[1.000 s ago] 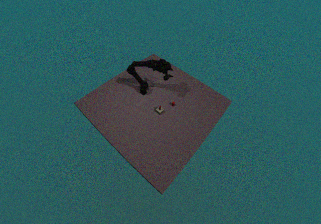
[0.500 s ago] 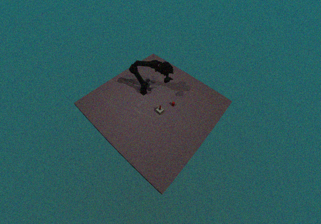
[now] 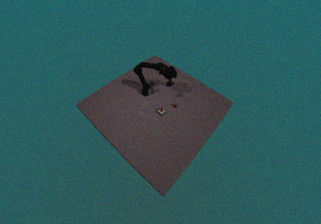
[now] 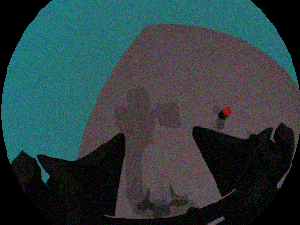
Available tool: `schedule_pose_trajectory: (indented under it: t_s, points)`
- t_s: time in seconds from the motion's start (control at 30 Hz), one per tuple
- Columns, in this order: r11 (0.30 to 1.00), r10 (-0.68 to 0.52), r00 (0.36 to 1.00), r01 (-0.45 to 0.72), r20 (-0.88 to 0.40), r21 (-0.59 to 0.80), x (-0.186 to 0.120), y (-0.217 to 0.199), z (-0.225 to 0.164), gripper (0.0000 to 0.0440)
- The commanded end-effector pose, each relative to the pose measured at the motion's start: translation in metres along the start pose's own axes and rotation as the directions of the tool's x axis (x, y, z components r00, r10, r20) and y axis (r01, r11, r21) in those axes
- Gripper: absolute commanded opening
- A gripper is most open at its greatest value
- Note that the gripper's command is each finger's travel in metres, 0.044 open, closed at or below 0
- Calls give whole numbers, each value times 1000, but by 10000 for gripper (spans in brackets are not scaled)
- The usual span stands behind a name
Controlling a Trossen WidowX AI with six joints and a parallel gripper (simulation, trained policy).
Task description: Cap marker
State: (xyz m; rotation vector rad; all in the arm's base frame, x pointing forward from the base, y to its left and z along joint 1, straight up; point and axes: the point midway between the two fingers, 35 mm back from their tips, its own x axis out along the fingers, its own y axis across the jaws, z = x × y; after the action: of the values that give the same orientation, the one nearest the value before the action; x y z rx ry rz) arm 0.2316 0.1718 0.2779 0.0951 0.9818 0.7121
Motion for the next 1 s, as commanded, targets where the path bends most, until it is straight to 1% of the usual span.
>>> schedule_pose_trajectory:
  t_s: [0.0, 0.43, 0.97]
  points:
    - [1000, -5, 999, 5, -35, 9, 5, -4, 0, 337]
    - [998, -39, 987, 48, -156, 51, 24, -24, -2, 336]
    - [990, -83, 955, 113, -285, 89, 47, -53, -2, 335]
